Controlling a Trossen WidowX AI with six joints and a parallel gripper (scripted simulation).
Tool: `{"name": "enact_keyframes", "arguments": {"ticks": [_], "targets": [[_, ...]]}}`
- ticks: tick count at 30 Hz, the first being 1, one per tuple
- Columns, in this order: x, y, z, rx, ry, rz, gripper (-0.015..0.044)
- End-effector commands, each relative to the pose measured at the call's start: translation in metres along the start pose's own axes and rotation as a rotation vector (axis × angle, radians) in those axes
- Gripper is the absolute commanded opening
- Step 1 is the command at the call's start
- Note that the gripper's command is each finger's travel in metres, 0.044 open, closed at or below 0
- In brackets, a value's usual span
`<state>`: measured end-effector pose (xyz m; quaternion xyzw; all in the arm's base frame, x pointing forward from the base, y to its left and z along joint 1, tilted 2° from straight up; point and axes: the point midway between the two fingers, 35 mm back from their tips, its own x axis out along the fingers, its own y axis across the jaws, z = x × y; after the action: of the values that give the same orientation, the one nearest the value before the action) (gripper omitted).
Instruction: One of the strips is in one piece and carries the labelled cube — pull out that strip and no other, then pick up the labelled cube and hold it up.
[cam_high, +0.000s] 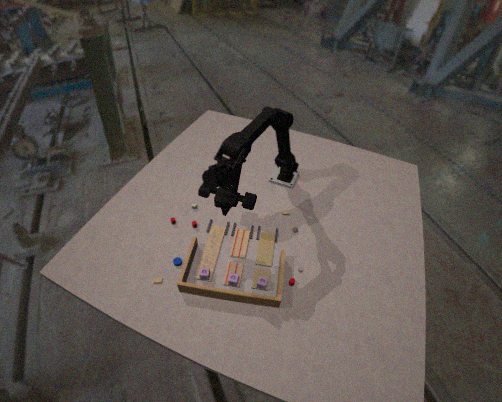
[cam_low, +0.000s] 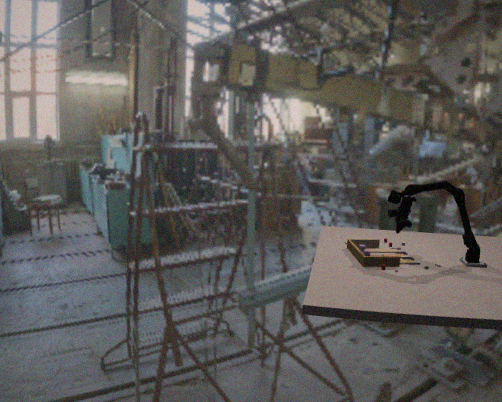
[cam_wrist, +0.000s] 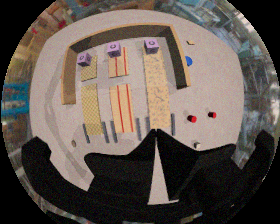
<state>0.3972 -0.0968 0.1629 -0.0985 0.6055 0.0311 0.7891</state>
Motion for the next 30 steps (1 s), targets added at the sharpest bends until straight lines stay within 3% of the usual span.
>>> {"name": "enact_keyframes", "arguments": {"ticks": [1,30], "targets": [[0.035,-0.024,-0.002,-0.055,0.156,0.079,0.0000],[0.075,-0.028,-0.008,-0.063,0.178,0.091,0.0000]]}}
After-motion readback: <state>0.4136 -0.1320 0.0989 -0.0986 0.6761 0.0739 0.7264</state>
